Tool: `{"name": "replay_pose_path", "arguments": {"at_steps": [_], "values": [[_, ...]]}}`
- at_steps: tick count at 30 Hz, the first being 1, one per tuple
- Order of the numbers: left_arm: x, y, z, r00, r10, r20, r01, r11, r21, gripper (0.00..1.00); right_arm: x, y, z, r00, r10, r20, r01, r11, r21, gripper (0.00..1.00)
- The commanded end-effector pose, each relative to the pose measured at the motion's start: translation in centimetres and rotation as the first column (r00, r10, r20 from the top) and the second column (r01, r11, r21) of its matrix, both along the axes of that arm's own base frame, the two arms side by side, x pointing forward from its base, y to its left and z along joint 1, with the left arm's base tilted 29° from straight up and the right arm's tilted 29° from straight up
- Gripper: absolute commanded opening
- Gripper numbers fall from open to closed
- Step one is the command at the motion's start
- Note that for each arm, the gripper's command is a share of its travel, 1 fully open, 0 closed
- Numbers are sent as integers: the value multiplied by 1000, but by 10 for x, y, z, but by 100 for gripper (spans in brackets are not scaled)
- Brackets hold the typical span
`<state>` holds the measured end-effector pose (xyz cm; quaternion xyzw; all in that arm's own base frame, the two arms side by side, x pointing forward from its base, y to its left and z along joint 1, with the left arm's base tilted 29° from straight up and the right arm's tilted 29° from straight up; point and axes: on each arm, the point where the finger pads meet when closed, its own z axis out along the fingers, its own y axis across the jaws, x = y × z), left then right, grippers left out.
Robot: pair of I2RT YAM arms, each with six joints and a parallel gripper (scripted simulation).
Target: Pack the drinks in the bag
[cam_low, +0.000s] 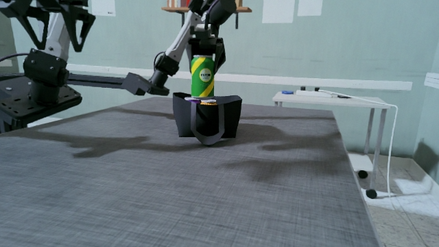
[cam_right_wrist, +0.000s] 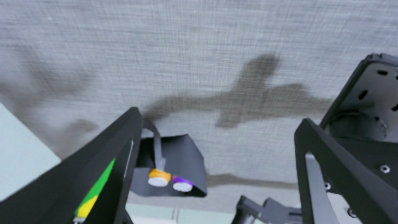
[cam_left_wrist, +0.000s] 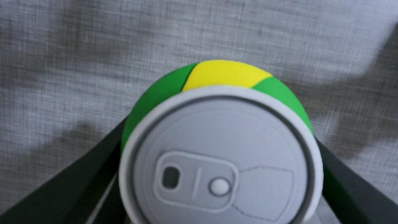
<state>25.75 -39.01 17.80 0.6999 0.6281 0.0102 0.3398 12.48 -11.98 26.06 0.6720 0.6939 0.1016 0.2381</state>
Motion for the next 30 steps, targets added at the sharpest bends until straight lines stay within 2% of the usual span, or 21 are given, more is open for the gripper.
{"name": "replay_pose_path", "arguments": {"at_steps": [1,2,4,7,9,10,11,14,17,19,23,30], "values": [[-2,3,38,999,-36,40,39,994,-100,70,0,4,4,1000,12,10,-12,1000,-8,86],[-7,14,29,999,-36,12,37,998,-54,70,0,4,4,1000,12,10,-12,1000,-8,86],[-9,16,30,999,-44,16,45,997,-56,70,0,4,4,1000,12,10,-12,1000,-8,86],[-13,-6,58,996,-64,69,73,988,-139,70,0,4,4,1000,12,10,-12,1000,-8,86],[-13,-6,58,996,-64,69,73,988,-139,70,0,4,4,1000,12,10,-12,1000,-8,86],[-14,-1,35,998,-56,41,60,992,-112,70,0,4,4,1000,12,10,-12,1000,-8,86],[-16,-1,31,997,-60,38,64,992,-106,70,0,4,4,1000,12,10,-12,1000,-8,86],[-14,-5,39,997,-60,52,66,990,-125,70,0,4,4,1000,12,10,-12,1000,-8,86],[-8,-14,34,997,-63,49,68,991,-117,70,0,4,4,1000,12,10,-12,1000,-8,86],[-10,-12,42,996,-63,56,70,990,-126,70,0,4,4,1000,12,10,-12,1000,-8,86],[-8,-14,35,997,-66,49,71,991,-112,70,0,4,4,1000,12,10,-12,1000,-8,86],[-8,-13,40,996,-64,55,71,990,-121,70,0,4,4,1000,12,10,-12,1000,-8,86]]}}
